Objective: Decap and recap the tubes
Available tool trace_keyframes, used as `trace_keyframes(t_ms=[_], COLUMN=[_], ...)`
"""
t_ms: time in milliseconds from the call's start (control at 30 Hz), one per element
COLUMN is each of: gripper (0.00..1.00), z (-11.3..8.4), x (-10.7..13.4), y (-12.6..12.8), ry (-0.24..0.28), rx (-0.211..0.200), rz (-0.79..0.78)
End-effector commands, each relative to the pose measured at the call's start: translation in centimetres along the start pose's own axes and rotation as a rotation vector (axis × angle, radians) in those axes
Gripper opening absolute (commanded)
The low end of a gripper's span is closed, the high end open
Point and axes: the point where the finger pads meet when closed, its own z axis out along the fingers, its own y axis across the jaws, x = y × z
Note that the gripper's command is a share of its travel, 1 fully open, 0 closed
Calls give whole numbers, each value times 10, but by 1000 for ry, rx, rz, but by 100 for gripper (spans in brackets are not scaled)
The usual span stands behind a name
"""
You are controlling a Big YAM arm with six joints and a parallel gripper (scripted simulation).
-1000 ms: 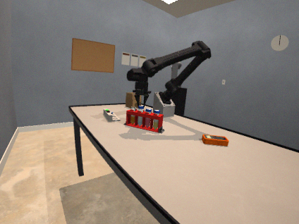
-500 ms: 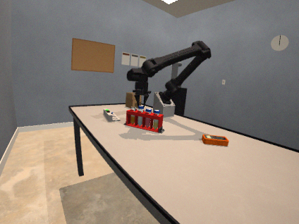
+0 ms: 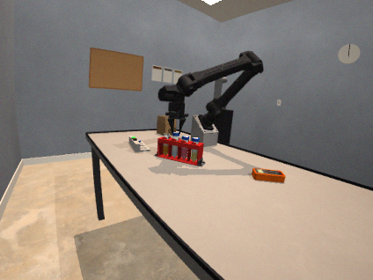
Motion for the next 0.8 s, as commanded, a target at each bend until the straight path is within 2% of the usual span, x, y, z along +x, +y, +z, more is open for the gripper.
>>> trace_keyframes(t_ms=[0, 133, 167, 300, 367, 767], gripper=[0, 0, 0, 0, 0, 0], z=[-5, -5, 13, 13, 0, 0], x=[-8, -8, 1, 1, -8, -8], y=[-4, -4, 0, -1, -4, -4], ry=[-15, -15, 7, 5, -15, -16], rx=[12, 12, -7, -5, 12, 12], rz=[-12, -12, 2, 5, -12, -12])
